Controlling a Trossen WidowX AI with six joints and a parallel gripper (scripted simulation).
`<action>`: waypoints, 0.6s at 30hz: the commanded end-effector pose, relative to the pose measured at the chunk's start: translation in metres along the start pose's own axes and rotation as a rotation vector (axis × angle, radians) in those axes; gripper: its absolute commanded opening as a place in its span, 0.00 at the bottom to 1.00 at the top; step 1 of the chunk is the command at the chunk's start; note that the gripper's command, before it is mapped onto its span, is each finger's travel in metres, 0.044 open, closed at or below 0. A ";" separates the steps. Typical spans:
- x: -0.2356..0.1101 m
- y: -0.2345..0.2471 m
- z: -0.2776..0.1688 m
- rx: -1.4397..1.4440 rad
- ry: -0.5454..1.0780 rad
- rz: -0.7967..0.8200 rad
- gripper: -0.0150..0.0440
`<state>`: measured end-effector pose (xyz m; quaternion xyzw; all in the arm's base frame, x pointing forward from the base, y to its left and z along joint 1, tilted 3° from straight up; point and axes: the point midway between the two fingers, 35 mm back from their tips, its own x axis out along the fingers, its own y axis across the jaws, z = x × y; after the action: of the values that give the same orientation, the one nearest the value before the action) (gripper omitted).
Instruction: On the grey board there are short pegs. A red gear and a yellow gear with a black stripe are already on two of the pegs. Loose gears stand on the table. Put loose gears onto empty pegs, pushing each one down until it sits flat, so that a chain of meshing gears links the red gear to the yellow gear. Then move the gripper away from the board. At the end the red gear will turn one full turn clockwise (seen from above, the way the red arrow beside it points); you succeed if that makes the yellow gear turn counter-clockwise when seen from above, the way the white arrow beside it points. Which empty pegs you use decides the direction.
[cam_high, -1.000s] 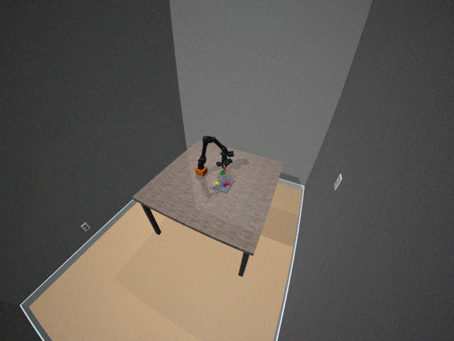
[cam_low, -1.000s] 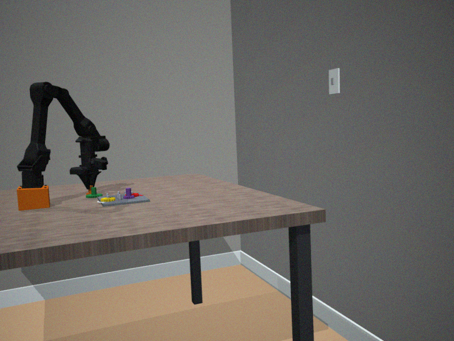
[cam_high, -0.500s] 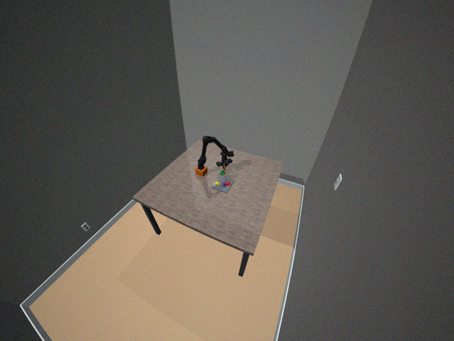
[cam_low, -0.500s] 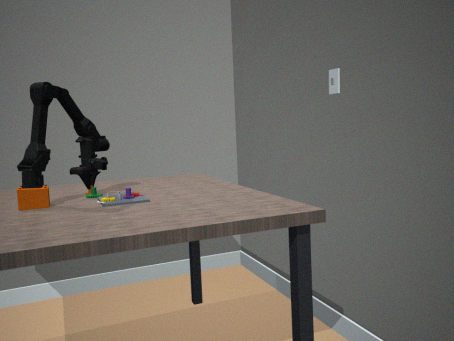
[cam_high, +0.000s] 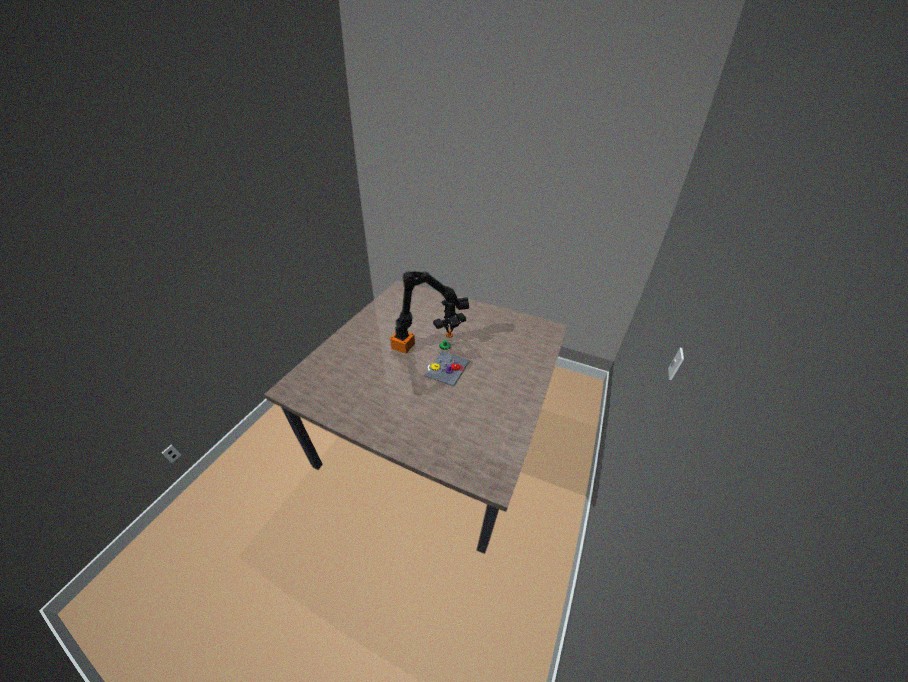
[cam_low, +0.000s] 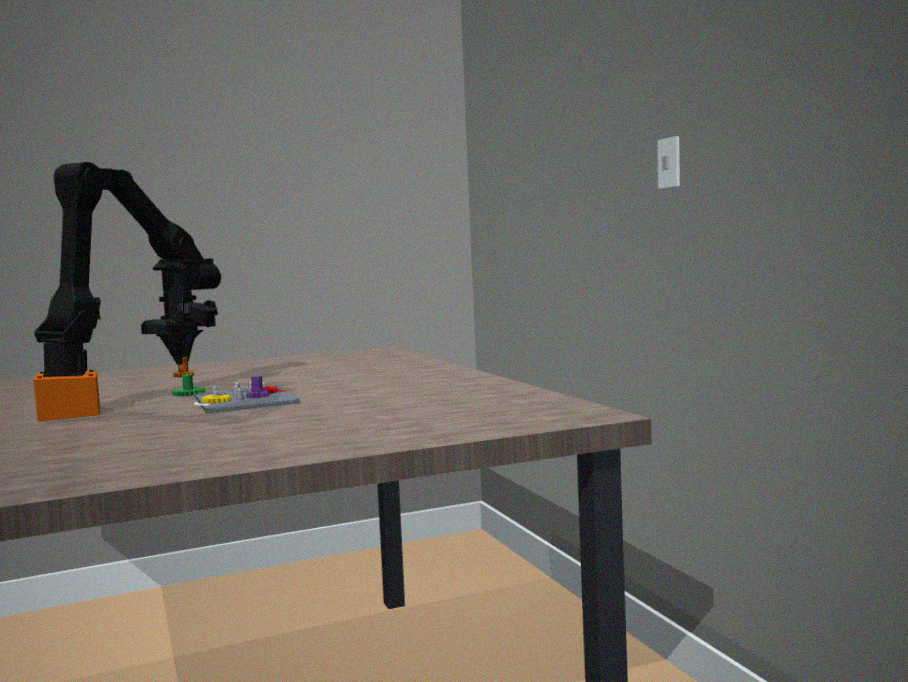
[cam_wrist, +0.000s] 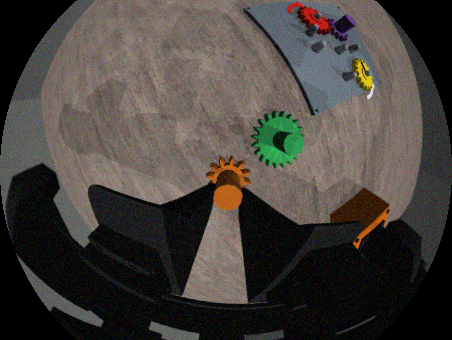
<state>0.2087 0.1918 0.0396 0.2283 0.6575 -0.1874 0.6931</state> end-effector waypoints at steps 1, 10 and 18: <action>-0.015 0.003 0.002 -0.004 -0.006 0.008 0.25; -0.041 0.003 0.004 -0.004 -0.006 0.008 0.25; -0.064 0.001 0.005 -0.004 -0.006 0.008 0.25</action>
<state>0.2090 0.1881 0.0904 0.2280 0.6573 -0.1871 0.6935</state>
